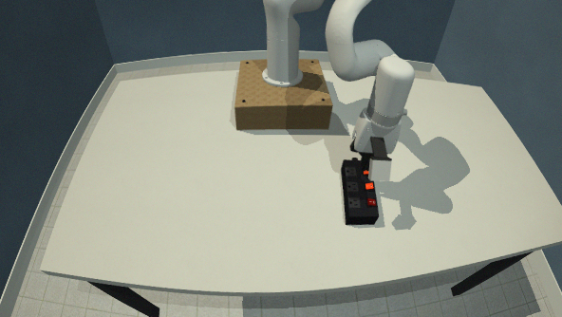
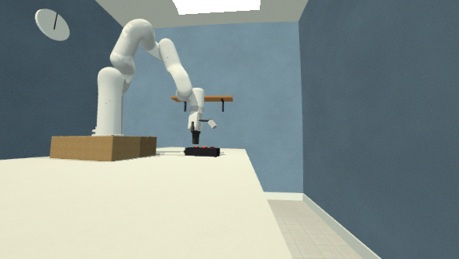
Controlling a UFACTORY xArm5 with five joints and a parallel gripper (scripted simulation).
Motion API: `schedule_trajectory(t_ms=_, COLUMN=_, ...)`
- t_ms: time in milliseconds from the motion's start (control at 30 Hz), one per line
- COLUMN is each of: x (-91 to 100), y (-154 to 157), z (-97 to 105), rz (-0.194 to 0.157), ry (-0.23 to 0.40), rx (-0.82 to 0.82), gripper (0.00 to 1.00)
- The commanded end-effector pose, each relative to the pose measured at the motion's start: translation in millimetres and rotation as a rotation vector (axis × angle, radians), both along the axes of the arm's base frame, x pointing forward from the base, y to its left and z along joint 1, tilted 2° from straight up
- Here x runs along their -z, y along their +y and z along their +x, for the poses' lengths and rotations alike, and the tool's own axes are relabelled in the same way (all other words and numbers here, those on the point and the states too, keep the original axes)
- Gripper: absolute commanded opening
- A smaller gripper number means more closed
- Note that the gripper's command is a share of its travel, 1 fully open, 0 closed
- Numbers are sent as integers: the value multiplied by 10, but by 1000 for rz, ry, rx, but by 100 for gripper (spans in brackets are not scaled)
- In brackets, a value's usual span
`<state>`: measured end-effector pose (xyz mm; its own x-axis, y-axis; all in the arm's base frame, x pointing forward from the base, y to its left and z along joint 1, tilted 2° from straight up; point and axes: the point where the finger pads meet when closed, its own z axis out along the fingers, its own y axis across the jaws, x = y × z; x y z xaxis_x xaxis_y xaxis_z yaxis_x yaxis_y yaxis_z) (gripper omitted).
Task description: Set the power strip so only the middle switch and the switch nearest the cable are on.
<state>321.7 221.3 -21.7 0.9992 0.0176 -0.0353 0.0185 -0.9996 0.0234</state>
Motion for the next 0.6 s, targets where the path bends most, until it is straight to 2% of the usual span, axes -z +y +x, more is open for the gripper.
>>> schedule_trajectory(t_ms=0, x=-137, y=12, z=20, rz=3, ry=-4, rx=0, gripper=0)
schedule_trajectory(t_ms=100, x=-195, y=13, z=22, rz=3, ry=-4, rx=0, gripper=0)
schedule_trajectory(t_ms=567, x=-220, y=13, z=23, rz=3, ry=-4, rx=0, gripper=0)
